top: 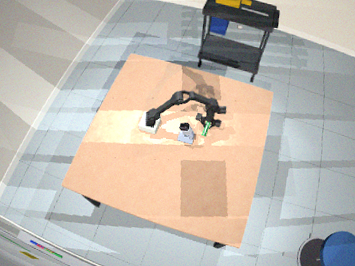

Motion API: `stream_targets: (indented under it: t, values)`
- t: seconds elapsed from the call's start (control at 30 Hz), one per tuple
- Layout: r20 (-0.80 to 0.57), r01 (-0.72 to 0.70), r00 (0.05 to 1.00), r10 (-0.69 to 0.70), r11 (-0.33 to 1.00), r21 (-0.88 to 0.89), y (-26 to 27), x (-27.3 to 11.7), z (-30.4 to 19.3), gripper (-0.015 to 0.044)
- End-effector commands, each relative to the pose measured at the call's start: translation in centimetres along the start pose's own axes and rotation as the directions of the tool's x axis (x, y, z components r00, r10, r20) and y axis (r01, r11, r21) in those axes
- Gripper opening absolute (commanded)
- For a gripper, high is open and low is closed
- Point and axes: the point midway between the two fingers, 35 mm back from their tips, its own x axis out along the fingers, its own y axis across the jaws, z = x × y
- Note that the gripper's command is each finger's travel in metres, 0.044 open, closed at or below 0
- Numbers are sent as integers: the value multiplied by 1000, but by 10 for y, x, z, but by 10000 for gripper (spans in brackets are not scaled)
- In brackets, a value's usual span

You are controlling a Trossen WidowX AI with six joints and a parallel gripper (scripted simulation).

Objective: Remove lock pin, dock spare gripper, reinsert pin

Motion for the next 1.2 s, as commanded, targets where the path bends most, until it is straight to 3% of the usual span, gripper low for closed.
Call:
stream_targets:
  t: [0.0, 0.1, 0.33, 0.73, 1.17]
  values:
    - [-7, -3, 1000, 3, 1000, -6, 1, 6, 0, 180]
    - [-7, -3, 1000, 3, 1000, -6, 1, 6, 0, 180]
    - [-7, -3, 1000, 3, 1000, -6, 1, 6, 0, 0]
    - [-7, -3, 1000, 3, 1000, -6, 1, 2, -1, 0]
    - [-7, -3, 1000, 3, 1000, -6, 0, -38, -11, 0]
